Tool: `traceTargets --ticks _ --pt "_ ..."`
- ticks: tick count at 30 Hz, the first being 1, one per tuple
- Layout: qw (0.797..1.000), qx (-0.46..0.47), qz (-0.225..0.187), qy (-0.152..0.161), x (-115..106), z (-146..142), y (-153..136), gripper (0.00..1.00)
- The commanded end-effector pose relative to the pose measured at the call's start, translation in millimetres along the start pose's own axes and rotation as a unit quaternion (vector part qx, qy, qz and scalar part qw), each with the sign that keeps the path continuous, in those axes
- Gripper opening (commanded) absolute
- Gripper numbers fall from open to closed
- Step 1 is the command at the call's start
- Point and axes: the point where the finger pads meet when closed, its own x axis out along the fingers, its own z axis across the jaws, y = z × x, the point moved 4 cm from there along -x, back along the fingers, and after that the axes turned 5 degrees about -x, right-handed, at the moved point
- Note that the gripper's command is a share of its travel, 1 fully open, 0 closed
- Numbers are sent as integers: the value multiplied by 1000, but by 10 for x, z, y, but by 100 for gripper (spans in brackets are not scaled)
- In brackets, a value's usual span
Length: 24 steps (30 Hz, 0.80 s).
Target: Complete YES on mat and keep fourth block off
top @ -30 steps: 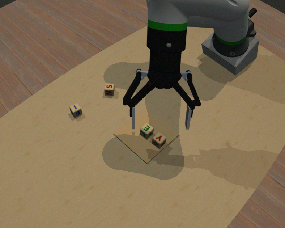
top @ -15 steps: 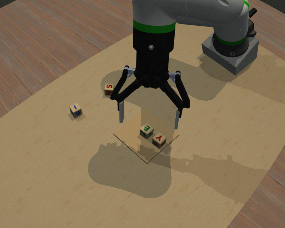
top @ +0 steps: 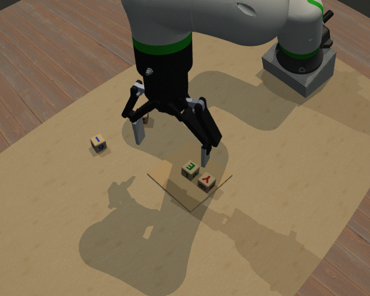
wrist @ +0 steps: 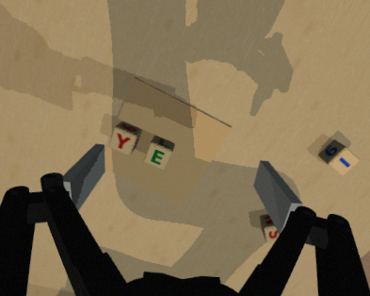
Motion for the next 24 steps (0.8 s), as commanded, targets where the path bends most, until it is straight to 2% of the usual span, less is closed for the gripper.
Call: traceTargets --ticks 1,9,17,19,21,23,24 --pt "998 42 -39 8 -53 134 48 100" --pt "987 121 -101 14 -143 372 102 100" --pt "968 194 -159 19 -217 595 131 100" --pt "968 194 -159 19 -217 595 131 100" --pt "956 226 -185 21 -248 704 134 100" --pt "981 147 -121 30 -165 526 82 100" --pt "981 146 -121 30 -165 525 82 100"
